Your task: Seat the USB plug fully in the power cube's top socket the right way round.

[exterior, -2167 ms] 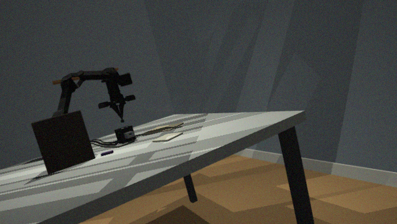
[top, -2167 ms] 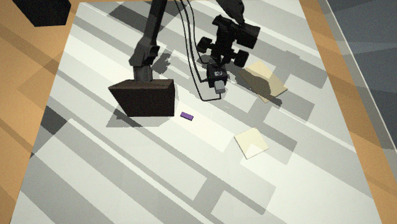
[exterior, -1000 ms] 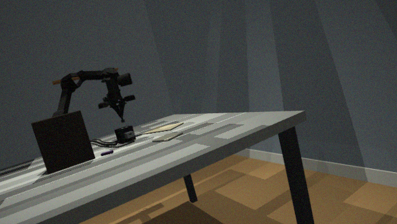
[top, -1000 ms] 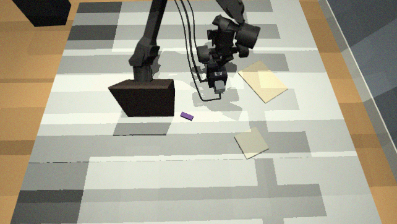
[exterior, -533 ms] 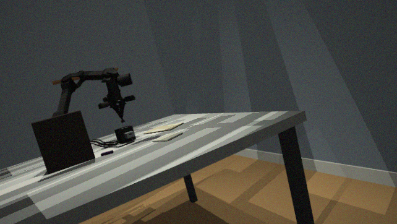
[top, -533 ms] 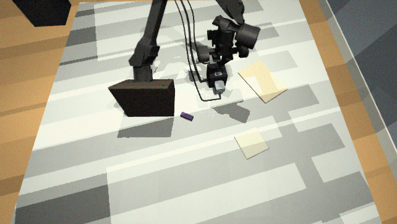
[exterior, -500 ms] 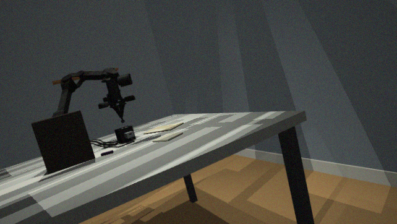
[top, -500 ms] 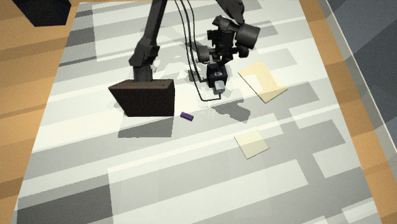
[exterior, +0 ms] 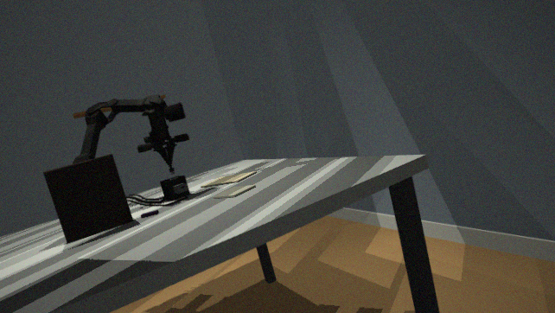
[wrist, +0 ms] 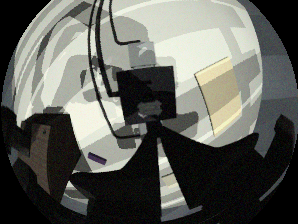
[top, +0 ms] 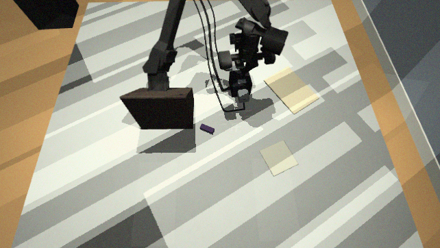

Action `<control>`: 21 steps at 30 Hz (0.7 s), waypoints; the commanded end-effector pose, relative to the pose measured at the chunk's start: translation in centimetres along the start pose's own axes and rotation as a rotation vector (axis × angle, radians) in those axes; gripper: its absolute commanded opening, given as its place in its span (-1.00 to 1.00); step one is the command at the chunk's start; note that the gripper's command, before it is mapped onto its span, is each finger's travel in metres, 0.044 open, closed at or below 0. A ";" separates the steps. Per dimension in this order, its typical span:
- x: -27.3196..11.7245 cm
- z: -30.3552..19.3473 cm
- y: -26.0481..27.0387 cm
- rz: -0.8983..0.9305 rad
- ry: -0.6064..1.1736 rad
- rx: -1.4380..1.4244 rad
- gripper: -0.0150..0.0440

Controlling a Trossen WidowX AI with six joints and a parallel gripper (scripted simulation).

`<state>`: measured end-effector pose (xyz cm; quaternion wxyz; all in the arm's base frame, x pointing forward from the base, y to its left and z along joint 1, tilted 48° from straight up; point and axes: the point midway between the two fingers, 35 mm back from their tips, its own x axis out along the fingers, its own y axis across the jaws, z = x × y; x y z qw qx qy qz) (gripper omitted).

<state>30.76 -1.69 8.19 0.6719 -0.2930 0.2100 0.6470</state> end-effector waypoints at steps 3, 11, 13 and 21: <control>0.1 0.1 0.0 -0.003 -0.010 -0.004 -0.49; 0.2 0.1 0.0 -0.003 -0.015 -0.005 -0.49; 0.2 0.2 0.0 -0.003 -0.017 -0.005 -0.49; 0.3 0.2 0.0 -0.004 -0.022 -0.006 -0.49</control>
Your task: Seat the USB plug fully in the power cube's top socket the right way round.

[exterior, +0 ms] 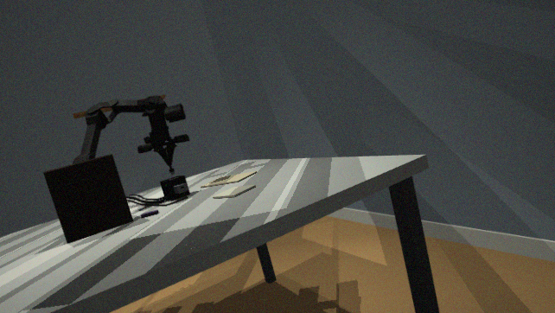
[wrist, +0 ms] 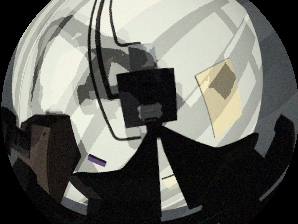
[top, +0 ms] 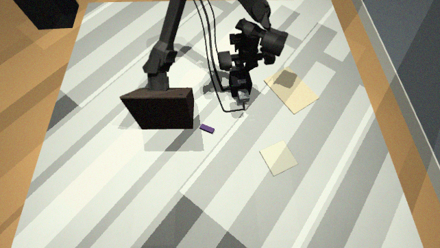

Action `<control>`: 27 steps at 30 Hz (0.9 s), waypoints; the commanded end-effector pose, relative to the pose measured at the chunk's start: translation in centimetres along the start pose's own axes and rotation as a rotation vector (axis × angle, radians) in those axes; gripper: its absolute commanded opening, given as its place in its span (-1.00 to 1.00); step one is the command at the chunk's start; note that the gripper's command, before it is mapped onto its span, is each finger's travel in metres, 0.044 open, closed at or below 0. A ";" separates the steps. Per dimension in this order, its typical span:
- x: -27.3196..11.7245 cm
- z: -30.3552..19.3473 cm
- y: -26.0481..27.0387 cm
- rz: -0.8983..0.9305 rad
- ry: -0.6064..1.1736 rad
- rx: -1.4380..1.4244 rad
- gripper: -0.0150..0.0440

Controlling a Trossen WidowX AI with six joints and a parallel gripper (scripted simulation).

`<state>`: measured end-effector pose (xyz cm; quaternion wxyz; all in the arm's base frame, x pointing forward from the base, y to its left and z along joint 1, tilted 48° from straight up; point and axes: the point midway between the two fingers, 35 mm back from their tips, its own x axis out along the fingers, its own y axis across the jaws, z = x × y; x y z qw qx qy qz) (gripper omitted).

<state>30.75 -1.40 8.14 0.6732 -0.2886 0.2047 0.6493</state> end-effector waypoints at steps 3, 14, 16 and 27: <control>0.1 0.1 0.0 -0.004 -0.009 -0.005 -0.49; 0.2 0.2 0.0 -0.004 -0.017 -0.006 -0.49; 0.3 0.2 0.0 -0.004 -0.018 -0.006 -0.49; 0.4 0.2 -0.1 -0.004 -0.026 -0.007 -0.49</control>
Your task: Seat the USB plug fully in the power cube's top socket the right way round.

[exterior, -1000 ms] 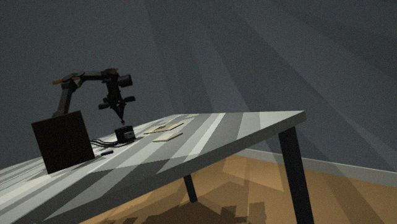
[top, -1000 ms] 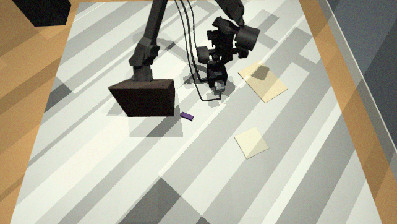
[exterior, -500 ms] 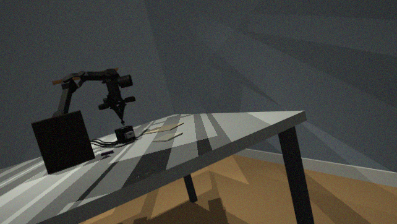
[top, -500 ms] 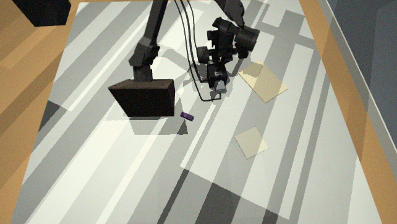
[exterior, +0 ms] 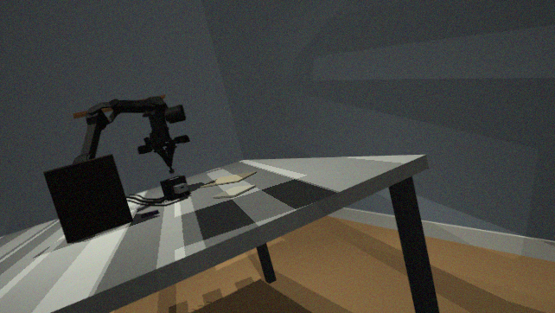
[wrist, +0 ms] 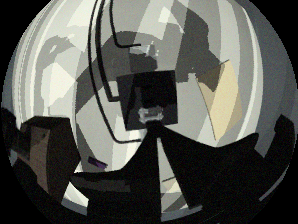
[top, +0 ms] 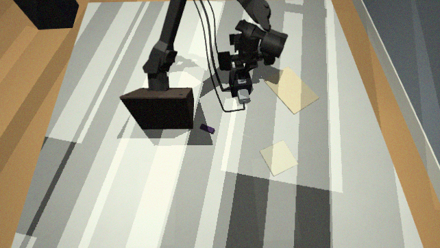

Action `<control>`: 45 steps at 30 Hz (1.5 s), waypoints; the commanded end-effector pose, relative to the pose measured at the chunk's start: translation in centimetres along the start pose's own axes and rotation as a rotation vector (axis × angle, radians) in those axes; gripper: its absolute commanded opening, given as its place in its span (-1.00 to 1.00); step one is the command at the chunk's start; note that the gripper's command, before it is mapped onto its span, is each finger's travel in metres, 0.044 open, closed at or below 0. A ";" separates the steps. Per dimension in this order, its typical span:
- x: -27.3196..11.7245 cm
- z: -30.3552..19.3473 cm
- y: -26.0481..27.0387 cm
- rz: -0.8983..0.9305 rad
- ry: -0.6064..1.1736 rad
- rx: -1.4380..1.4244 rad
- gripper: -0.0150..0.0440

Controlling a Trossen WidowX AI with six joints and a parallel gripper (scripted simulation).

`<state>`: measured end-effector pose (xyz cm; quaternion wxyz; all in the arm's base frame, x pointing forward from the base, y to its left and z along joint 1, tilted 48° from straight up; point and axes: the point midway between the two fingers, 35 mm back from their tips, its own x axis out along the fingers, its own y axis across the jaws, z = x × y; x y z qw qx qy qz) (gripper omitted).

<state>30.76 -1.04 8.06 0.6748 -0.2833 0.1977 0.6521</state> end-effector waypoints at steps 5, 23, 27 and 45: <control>0.1 0.1 0.0 -0.004 -0.011 -0.005 -0.49; 0.3 0.2 -0.1 -0.004 -0.023 -0.007 -0.49; 0.4 0.2 -0.1 -0.004 -0.026 -0.007 -0.49; 0.6 0.3 -0.1 -0.004 -0.031 -0.007 -0.49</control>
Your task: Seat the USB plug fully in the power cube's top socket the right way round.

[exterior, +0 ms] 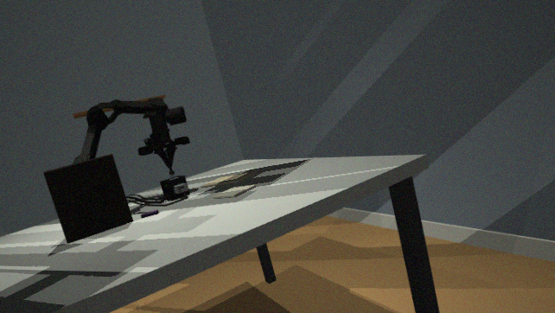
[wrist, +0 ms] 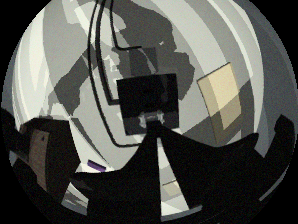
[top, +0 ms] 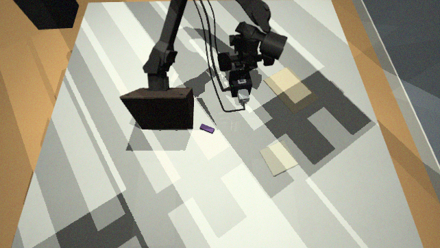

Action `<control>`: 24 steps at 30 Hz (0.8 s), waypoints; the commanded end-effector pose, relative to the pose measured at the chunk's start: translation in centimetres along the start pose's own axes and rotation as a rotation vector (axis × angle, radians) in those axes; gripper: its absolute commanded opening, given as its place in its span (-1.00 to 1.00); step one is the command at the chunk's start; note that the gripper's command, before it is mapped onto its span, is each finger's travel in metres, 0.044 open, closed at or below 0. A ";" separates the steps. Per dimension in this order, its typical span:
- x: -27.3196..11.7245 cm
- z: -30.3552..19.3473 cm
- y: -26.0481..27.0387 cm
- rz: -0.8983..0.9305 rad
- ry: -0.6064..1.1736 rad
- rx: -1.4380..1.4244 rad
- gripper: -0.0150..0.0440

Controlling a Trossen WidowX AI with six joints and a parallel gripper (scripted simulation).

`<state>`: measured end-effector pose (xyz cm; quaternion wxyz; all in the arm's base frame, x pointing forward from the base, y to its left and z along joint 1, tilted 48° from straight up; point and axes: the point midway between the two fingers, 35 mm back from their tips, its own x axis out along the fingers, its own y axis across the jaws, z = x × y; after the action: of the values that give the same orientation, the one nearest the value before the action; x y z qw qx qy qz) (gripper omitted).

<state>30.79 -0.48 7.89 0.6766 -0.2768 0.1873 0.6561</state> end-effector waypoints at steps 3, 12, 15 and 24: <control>0.1 0.0 0.0 -0.004 -0.005 -0.002 -0.49; 0.2 0.0 0.0 -0.004 -0.005 -0.002 -0.49; 0.2 0.0 0.0 -0.004 -0.005 -0.002 -0.49; 0.4 0.0 0.0 -0.004 -0.005 -0.002 -0.49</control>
<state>30.82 -0.26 7.68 0.6758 -0.2788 0.1851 0.6568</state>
